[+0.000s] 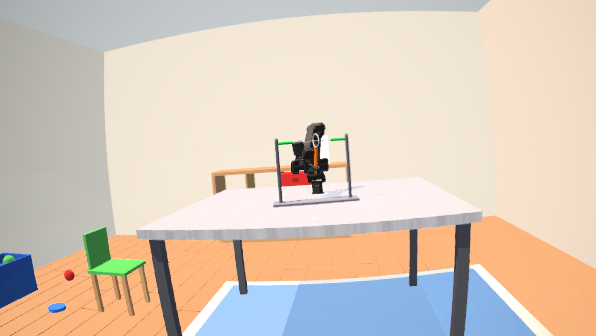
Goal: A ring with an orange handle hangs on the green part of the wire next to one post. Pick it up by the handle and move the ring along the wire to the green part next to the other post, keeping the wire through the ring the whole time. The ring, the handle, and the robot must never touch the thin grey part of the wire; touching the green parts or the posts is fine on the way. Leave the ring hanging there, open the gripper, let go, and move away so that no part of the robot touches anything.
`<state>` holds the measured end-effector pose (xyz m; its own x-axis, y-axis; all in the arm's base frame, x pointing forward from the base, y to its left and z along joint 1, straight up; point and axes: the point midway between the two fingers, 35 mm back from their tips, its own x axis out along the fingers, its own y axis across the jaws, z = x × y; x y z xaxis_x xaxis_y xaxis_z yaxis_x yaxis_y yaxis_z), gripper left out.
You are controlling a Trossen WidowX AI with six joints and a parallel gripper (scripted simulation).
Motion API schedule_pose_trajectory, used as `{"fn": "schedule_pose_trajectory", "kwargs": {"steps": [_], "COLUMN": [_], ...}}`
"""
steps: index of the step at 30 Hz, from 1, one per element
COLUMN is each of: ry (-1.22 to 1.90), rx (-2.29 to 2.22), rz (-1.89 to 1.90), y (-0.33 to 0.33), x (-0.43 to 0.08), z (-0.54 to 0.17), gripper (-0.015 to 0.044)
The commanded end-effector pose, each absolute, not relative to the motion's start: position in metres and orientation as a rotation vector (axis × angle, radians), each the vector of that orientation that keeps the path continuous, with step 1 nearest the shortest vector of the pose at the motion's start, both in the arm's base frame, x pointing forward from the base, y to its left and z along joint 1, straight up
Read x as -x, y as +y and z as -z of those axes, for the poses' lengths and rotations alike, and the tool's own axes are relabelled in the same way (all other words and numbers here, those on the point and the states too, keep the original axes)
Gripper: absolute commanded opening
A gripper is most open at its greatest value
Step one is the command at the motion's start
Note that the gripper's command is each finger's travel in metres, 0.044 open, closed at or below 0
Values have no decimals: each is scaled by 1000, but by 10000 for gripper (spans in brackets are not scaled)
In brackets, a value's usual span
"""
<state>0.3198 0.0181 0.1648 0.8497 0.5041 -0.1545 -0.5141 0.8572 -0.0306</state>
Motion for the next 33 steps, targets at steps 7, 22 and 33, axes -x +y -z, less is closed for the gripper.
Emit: {"fn": "schedule_pose_trajectory", "kwargs": {"steps": [7, 22, 33], "ry": [142, 146, 147], "rx": [80, 30, 1], "rz": [-508, -288, -161], "y": [25, 46, 62], "x": [-315, -306, -303], "z": [-163, -163, -163], "gripper": [-150, -150, -150]}}
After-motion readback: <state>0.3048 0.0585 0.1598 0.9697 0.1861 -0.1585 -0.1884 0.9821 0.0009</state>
